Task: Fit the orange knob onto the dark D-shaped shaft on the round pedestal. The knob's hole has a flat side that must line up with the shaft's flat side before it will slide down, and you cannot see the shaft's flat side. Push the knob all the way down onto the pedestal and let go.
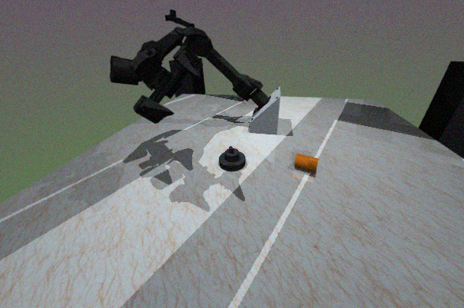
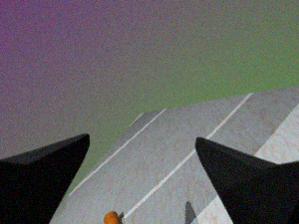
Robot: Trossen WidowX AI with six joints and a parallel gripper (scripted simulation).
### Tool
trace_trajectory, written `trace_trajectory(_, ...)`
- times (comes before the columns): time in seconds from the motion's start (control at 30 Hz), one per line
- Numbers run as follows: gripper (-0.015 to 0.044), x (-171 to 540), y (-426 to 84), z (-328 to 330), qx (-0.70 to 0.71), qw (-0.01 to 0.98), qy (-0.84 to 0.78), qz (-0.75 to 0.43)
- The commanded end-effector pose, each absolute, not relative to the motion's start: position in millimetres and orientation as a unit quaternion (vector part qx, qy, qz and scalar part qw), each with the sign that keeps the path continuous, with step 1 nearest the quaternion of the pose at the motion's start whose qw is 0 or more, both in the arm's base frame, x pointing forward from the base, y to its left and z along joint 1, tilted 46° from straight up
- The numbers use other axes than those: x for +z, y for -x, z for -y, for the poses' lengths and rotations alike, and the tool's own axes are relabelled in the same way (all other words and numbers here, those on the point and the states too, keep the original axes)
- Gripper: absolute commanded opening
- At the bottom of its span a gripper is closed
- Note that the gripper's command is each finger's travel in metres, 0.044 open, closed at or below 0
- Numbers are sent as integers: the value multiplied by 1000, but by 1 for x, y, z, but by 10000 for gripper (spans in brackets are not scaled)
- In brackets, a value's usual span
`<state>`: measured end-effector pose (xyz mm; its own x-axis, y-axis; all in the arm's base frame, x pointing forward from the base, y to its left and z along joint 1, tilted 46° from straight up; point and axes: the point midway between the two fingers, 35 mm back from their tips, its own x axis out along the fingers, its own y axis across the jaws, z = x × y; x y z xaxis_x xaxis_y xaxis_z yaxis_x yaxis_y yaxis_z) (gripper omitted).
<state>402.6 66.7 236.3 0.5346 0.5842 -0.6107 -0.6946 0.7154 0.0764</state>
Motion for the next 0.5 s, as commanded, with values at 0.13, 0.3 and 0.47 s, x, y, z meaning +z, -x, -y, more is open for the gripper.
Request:
trace_trajectory(0.13,440,100,-385,-137,360,760,140,-523)
trace_trajectory(0.3,440,12,-351,-164,319,648,282,-631)
trace_trajectory(0.47,440,-59,-306,-174,262,501,479,-671)
